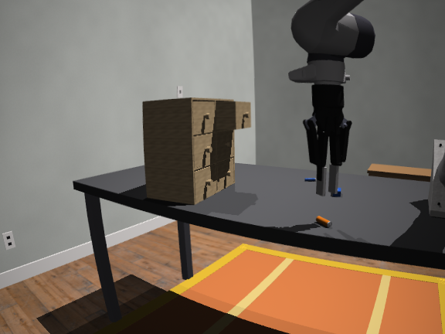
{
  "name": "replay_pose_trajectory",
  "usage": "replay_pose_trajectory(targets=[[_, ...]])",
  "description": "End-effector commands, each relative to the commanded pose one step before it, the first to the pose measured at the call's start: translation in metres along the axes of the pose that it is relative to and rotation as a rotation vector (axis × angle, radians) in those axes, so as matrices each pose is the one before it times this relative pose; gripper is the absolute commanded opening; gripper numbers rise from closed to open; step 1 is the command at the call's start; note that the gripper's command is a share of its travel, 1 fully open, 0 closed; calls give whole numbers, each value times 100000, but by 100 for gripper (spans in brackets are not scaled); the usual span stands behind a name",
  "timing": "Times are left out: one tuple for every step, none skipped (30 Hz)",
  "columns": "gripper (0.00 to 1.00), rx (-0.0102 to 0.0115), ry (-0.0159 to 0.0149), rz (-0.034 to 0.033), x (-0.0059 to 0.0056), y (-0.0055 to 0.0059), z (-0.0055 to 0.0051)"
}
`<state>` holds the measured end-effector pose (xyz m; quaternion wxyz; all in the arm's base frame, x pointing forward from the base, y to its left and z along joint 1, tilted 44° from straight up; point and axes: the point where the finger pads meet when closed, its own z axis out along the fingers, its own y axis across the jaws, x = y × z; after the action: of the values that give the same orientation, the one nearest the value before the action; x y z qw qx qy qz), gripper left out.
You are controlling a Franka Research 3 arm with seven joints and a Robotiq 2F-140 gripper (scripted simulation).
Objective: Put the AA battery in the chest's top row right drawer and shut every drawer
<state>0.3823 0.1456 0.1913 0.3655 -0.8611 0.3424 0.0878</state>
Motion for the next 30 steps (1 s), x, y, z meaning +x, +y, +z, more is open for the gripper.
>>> replay_pose_trajectory(targets=[[28, 397, 361, -2050, 14, -52, 18], [28, -7, 6, -89, -8, 6, 8], [28, -6, 5, -77, -7, 5, 7], [28, -5, 4, -66, -6, 4, 6], [28, -4, 4, -55, -5, 4, 5], [28, -3, 3, -46, -4, 3, 4], [28, -3, 2, -37, -3, 2, 3], [28, -2, 2, -29, -3, 2, 3], [28, -2, 1, -22, -2, 1, 2], [28, -1, 1, -16, -1, 1, 1], [28, -1, 1, -11, -1, 1, 1], [28, 0, 0, -7, -1, 0, 1], [28, 0, 0, -3, 0, 0, 0], [28, 0, 0, -1, 0, 0, 0], [28, 0, 0, 0, 0, 0, 0], [26, 0, 0, 0, 0, 0, 0], [26, 0, 0, 0, 0, 0, 0], [26, 0, 0, 0, 0, 0, 0], [26, 0, 0, 0, 0, 0, 0], [26, 0, 0, 0, 0, 0, 0], [26, 0, 0, 0, 0, 0, 0], [26, 0, 0, 0, 0, 0, 0], [26, 0, 0, 0, 0, 0, 0], [26, 0, 0, 0, 0, 0, 0], [26, 0, 0, 0, 0, 0, 0], [26, 0, 0, 0, 0, 0, 0], [26, 0, 0, 0, 0, 0, 0], [26, 0, 0, 0, 0, 0, 0], [26, 0, 0, 0, 0, 0, 0], [26, 0, 0, 0, 0, 0, 0]])
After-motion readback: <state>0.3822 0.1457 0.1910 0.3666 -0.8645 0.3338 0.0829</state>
